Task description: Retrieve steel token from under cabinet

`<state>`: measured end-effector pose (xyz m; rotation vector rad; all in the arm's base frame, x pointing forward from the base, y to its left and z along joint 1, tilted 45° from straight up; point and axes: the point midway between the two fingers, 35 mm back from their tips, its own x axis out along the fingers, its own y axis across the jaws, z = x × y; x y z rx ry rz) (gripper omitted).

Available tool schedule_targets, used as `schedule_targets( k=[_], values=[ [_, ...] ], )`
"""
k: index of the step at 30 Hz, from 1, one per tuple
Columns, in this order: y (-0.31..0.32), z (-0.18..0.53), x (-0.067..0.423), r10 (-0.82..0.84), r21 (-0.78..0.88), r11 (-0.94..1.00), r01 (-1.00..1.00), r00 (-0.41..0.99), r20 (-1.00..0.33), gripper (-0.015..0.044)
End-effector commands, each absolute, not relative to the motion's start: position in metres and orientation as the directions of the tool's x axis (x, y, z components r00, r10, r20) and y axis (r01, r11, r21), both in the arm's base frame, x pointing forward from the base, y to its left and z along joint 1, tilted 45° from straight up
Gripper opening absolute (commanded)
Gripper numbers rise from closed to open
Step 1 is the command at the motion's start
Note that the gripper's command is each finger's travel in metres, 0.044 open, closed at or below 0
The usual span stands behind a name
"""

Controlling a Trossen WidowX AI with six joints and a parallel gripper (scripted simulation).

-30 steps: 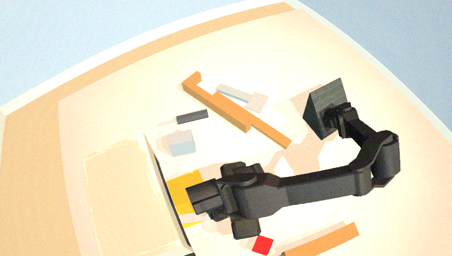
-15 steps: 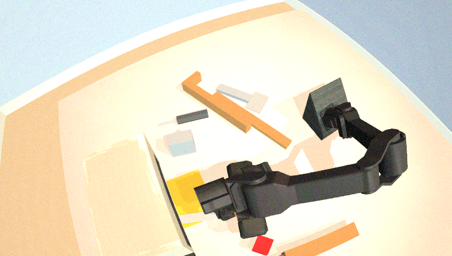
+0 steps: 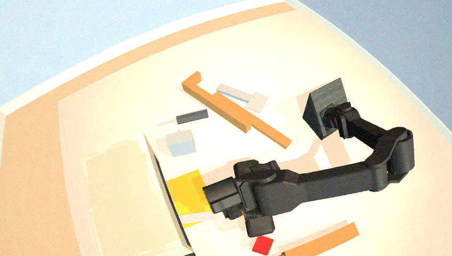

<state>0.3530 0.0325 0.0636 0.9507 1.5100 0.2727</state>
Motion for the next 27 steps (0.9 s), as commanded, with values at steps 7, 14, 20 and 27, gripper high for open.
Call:
schedule_targets(
  k=[7, 14, 20, 27],
  values=[
    [0.037, 0.066, 0.342, 0.692, 0.668, 0.628, 0.400, 0.106, -0.714, 0.0000],
    [0.040, 0.068, 0.335, 0.692, 0.668, 0.628, 0.400, 0.105, -0.714, 0.0000],
    [0.043, 0.069, 0.329, 0.692, 0.668, 0.627, 0.401, 0.105, -0.714, 0.0000],
    [0.047, 0.071, 0.321, 0.693, 0.668, 0.627, 0.401, 0.105, -0.714, 0.0000]
  ],
)
